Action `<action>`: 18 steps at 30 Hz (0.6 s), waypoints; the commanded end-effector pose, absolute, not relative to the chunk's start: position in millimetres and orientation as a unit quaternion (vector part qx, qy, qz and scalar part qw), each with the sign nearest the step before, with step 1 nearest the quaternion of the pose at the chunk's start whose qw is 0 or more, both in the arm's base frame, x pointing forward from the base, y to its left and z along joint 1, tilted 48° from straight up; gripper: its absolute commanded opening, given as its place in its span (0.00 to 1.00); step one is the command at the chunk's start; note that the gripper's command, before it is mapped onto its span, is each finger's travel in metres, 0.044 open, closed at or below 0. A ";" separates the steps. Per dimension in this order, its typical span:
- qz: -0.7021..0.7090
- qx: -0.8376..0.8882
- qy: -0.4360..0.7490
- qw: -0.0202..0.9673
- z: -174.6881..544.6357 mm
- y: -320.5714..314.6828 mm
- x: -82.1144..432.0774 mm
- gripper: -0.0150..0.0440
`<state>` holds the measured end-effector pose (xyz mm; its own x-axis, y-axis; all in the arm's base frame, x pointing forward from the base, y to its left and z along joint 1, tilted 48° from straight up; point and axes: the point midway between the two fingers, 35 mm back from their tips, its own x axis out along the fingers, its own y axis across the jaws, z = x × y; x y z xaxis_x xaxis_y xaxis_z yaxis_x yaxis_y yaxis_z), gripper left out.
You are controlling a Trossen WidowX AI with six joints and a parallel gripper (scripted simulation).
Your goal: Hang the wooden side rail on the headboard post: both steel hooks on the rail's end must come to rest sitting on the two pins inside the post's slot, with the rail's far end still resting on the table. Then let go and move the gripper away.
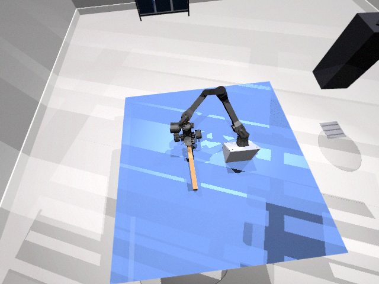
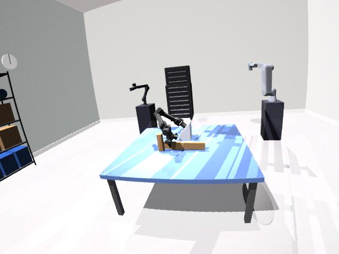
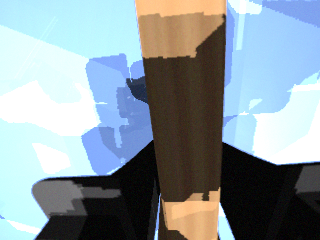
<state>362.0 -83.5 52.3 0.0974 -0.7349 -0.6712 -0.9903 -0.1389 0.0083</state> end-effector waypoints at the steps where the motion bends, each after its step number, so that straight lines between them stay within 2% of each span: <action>1: 0.272 -0.707 0.611 0.230 53.0 -82.3 363.3 0.25; 18: 0.272 -0.707 0.611 0.230 51.2 -84.3 363.6 0.25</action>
